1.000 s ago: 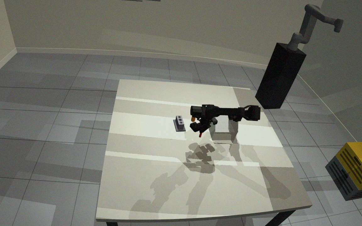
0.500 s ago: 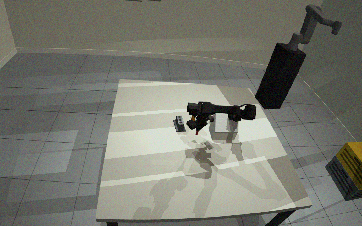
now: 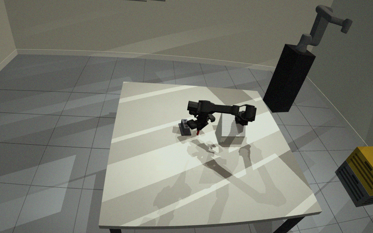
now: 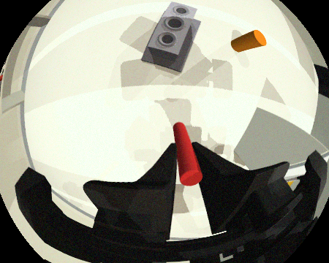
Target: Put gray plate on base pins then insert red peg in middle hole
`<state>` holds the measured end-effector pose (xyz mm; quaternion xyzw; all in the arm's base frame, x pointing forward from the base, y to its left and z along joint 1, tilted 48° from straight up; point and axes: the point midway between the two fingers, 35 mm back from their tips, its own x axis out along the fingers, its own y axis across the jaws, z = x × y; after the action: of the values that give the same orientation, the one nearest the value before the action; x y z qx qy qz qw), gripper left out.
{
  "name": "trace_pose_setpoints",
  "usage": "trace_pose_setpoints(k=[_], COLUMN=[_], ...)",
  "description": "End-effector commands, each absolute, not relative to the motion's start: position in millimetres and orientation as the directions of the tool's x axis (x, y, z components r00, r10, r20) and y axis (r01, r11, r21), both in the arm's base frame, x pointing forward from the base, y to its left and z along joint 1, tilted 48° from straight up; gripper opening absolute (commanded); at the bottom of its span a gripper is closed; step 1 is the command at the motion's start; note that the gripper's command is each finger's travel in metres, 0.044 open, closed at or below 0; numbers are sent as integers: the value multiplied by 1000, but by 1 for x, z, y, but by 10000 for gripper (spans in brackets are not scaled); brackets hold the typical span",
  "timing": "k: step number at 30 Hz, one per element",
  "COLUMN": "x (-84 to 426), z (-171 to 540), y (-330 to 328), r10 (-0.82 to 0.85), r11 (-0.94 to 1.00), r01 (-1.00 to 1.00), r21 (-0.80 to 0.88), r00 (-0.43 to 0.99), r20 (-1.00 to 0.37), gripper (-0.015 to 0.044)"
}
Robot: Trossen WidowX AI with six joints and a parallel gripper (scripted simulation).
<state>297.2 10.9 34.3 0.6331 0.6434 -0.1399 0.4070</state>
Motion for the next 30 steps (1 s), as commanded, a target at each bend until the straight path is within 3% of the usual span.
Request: trace_pose_setpoints(k=[1,30], x=[304,338], z=[25,-33], y=[2,-59], r10=[701,714], r11=[162,151], r01=[930,931], r21=[330,333], r00=[127,131], r20=[-701,-688], gripper=[0,0])
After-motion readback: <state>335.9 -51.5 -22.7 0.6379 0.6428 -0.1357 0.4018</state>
